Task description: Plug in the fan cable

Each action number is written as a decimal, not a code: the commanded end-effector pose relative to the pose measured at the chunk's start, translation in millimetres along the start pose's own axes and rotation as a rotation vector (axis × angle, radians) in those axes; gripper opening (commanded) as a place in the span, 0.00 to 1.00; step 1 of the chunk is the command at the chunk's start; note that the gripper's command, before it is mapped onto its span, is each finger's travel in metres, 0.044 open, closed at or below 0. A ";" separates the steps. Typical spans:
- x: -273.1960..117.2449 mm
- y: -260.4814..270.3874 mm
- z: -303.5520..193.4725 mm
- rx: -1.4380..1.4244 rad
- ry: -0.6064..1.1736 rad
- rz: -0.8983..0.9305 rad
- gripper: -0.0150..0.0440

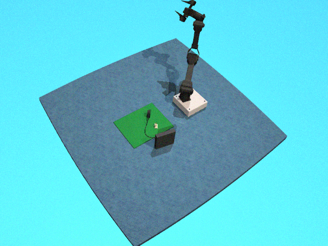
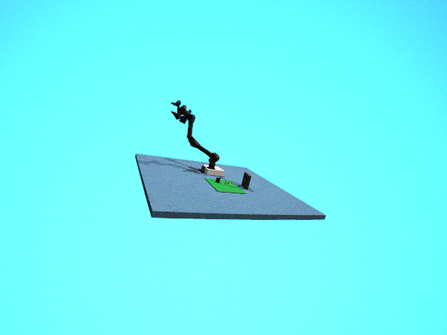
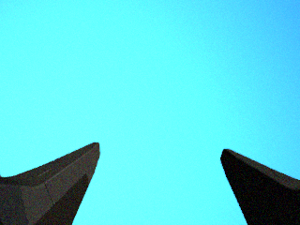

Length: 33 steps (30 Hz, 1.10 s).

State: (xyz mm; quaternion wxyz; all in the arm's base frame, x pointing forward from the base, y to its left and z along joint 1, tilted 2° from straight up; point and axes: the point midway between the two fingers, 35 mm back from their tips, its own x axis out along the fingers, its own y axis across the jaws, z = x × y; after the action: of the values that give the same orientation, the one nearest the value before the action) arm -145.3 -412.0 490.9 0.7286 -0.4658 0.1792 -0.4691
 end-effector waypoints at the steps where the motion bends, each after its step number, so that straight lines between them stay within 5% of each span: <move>1: -15.3 -23.4 38.5 -0.215 -0.007 -0.095 1.00; 20: -114.2 -72.6 288.5 -1.154 -0.094 -0.638 1.00; 33: -165.2 39.6 472.3 -1.858 -0.330 -0.940 1.00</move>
State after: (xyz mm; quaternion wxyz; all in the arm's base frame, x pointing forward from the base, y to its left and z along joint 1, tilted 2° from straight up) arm 85.7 -53.5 678.9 -0.0840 -0.9120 0.1865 -0.3556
